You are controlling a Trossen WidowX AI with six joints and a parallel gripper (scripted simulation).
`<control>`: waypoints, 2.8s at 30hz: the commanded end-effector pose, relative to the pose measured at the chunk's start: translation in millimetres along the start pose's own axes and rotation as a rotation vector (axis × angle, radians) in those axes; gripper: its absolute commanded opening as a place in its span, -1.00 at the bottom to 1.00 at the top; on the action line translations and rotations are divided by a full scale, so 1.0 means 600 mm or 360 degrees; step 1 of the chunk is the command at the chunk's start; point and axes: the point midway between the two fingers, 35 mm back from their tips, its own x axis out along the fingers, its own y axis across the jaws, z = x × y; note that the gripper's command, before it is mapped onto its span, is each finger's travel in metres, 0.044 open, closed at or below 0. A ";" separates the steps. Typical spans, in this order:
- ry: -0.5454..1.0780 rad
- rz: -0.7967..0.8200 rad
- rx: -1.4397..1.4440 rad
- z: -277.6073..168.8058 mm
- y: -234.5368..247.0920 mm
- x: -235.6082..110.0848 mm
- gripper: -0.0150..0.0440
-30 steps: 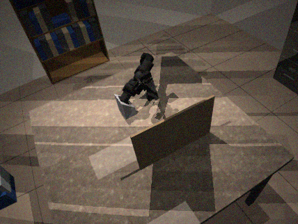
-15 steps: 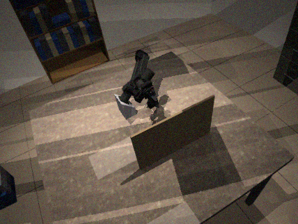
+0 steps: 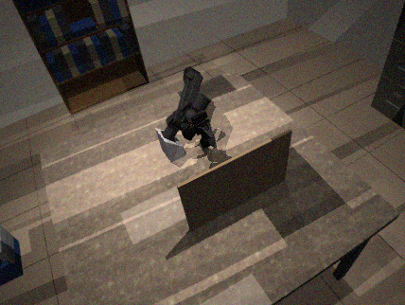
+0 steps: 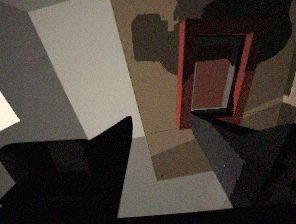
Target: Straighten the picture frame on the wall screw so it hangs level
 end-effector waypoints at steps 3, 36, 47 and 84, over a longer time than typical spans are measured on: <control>-0.0003 0.0005 0.0006 0.000 0.001 -0.001 0.39; 0.0004 0.0010 0.0011 0.015 -0.098 0.132 0.39; 0.0004 0.0010 0.0011 0.015 -0.098 0.141 0.39; 0.0007 0.0012 0.0011 0.014 -0.097 0.199 0.39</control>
